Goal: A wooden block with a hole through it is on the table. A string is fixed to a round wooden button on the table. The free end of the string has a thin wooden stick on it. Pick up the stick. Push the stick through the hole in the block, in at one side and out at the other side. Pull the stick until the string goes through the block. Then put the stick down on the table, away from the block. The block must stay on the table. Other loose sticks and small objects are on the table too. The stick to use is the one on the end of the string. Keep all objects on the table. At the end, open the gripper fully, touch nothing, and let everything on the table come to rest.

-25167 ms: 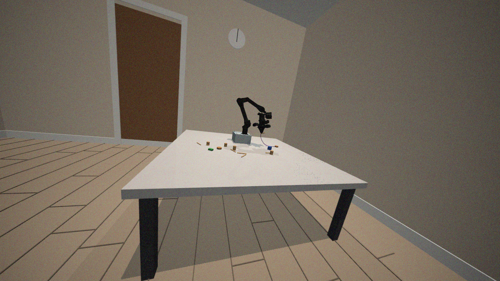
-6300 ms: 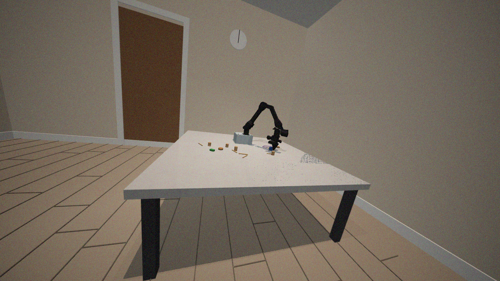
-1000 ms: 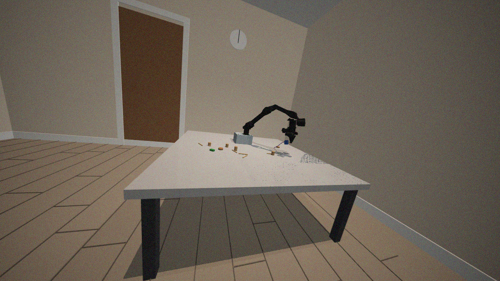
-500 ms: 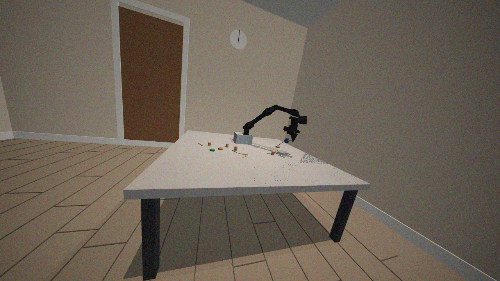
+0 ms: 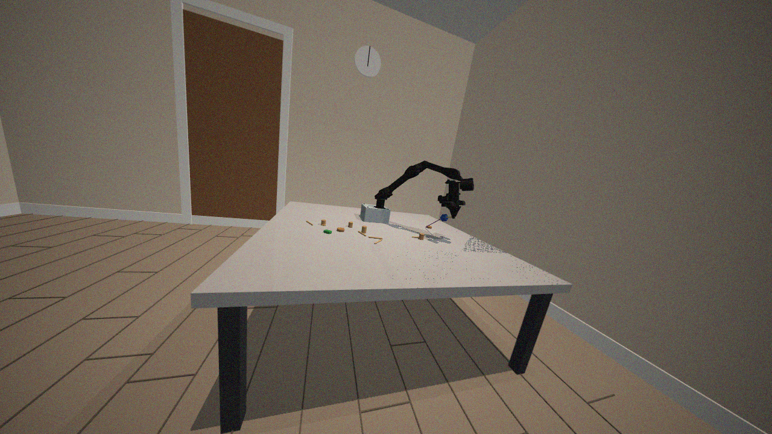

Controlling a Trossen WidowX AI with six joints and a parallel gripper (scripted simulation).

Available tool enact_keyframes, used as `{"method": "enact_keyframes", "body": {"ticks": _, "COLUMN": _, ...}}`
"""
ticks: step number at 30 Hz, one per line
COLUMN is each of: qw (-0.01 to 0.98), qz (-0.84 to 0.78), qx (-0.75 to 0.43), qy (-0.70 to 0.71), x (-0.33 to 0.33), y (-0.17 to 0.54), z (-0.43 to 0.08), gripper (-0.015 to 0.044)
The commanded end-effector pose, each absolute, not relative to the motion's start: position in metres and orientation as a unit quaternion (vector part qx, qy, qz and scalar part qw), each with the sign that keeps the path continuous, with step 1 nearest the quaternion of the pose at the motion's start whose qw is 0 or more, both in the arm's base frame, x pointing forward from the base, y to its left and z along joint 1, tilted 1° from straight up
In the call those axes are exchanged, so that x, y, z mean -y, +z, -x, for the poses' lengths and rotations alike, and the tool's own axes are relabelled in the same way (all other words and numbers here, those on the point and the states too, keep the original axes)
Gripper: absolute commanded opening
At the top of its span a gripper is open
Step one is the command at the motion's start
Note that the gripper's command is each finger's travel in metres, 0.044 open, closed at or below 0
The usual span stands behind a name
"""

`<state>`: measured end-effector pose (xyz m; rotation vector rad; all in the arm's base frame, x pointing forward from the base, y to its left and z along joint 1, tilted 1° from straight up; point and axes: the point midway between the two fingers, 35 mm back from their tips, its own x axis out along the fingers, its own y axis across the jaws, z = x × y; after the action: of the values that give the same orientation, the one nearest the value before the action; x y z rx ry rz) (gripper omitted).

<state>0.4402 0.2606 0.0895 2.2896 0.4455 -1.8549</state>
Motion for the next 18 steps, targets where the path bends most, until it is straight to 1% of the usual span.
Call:
{"method": "enact_keyframes", "body": {"ticks": 1, "qw": 0.047, "qz": -0.782, "qx": -0.124, "qy": -0.609, "x": -0.2560, "y": 0.0988, "z": -0.4465, "gripper": 0.0000}}
{"method": "enact_keyframes", "body": {"ticks": 18, "qw": -0.035, "qz": -0.781, "qx": -0.061, "qy": -0.620, "x": -0.2516, "y": 0.1025, "z": -0.4502, "gripper": 0.0000}}
